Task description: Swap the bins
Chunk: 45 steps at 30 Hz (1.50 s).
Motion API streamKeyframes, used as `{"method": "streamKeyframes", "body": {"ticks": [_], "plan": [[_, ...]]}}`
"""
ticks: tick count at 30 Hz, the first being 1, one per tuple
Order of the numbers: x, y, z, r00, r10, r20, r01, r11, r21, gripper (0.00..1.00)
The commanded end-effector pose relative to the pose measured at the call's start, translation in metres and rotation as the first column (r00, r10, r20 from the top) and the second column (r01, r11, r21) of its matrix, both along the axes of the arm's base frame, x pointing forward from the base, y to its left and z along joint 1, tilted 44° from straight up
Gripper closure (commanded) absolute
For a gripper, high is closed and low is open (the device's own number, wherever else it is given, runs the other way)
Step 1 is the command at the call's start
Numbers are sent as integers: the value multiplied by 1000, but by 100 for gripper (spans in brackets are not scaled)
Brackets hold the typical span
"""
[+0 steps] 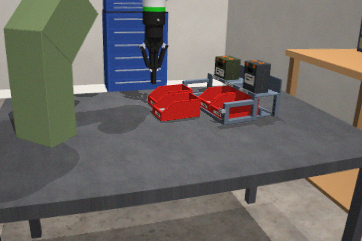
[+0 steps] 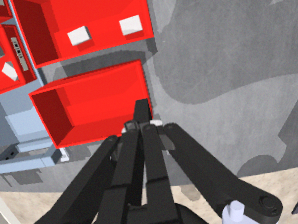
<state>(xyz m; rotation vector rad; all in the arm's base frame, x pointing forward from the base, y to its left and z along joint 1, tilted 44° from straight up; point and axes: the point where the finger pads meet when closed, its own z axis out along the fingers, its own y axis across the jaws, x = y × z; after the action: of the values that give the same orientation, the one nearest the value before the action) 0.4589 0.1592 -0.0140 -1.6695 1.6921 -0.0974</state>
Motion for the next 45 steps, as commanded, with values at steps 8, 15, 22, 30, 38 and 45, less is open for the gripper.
{"method": "streamKeyframes", "body": {"ticks": [8, 15, 22, 30, 38, 45], "plan": [[5, -4, 5, 996, 80, 47, -77, 995, -59, 90], [25, -27, 27, 891, 418, 175, -345, 877, -335, 90], [44, -62, 53, 704, 687, 179, -477, 644, -598, 90], [49, -76, 62, 455, 886, 89, -504, 339, -795, 90], [49, -76, 62, 293, 955, 45, -484, 189, -854, 76], [49, -76, 62, 293, 955, 45, -484, 189, -854, 76]]}}
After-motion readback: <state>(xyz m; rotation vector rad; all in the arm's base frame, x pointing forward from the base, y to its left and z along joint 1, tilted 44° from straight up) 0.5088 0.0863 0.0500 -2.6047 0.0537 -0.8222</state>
